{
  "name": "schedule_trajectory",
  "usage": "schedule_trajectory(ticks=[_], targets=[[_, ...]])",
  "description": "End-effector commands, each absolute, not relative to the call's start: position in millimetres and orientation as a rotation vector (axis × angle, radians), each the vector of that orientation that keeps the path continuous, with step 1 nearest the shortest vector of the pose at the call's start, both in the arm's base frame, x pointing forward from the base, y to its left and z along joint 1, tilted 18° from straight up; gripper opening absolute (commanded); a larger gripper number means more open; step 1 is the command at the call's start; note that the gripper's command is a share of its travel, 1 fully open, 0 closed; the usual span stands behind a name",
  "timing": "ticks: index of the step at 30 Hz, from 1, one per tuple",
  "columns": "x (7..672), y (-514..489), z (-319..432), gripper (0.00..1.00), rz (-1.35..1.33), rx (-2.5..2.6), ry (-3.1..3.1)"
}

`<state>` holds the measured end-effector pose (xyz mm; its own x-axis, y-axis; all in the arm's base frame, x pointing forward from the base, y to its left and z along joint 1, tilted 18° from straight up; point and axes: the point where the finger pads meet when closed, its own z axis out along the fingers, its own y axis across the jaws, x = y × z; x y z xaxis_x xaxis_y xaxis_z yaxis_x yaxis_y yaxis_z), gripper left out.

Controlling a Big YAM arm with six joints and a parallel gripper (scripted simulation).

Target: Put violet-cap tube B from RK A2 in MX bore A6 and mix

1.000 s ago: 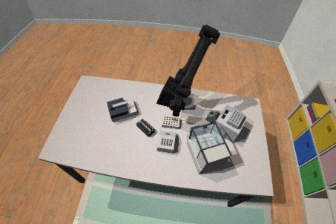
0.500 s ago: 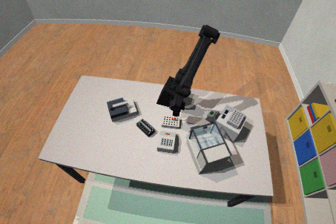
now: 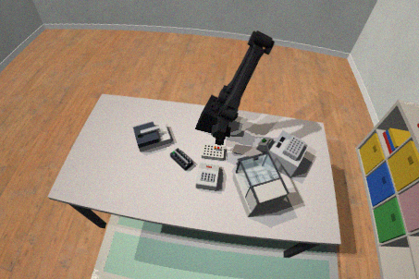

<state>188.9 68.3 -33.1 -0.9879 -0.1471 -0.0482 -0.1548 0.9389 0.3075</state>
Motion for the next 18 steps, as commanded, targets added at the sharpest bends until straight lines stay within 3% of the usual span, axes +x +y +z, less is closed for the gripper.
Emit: schedule_trajectory(ticks=[1,18], targets=[[200.3,68.8,-26.7,0.09,0.489,-0.248,3.049],[212.6,60.4,2.3,0.09,0.479,-0.246,3.012]])
